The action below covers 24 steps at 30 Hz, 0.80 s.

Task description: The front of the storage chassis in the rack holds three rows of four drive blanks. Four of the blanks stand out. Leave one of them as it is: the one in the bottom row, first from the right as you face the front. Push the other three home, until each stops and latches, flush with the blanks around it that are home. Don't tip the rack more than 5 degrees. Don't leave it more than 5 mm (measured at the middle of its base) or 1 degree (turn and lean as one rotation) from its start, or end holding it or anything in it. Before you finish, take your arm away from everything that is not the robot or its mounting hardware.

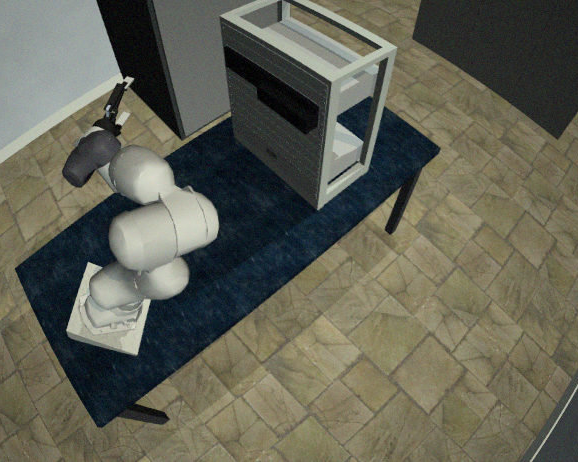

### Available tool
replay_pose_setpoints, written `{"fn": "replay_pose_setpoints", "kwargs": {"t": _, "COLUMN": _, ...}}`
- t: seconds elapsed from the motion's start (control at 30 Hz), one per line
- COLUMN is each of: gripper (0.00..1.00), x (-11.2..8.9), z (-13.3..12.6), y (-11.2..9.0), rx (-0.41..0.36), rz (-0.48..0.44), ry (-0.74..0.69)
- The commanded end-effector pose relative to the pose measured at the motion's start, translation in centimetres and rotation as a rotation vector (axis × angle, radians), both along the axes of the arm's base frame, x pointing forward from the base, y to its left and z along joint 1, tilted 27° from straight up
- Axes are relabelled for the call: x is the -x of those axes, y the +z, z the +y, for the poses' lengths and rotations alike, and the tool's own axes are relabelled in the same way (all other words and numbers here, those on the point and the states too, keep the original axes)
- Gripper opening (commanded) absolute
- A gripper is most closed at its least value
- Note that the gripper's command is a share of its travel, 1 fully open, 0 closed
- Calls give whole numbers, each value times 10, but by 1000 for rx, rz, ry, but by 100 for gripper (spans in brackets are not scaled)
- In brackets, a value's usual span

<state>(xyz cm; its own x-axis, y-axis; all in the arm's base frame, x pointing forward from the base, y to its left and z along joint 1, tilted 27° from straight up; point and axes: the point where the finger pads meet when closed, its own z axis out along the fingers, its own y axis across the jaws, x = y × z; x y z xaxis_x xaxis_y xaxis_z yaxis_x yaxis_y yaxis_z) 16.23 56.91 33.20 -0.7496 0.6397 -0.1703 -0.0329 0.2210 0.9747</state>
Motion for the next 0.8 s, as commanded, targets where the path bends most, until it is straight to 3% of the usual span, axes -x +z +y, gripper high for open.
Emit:
{"fn": "replay_pose_setpoints", "kwargs": {"t": 0.0, "gripper": 100, "x": -3, "z": -3, "y": 6, "rx": -126, "rz": 109, "ry": -16}}
{"fn": "replay_pose_setpoints", "kwargs": {"t": 0.23, "gripper": 100, "x": -10, "z": -8, "y": 16, "rx": -196, "rz": 165, "ry": -34}}
{"fn": "replay_pose_setpoints", "kwargs": {"t": 0.77, "gripper": 100, "x": -35, "z": -26, "y": 45, "rx": -434, "rz": 350, "ry": -86}}
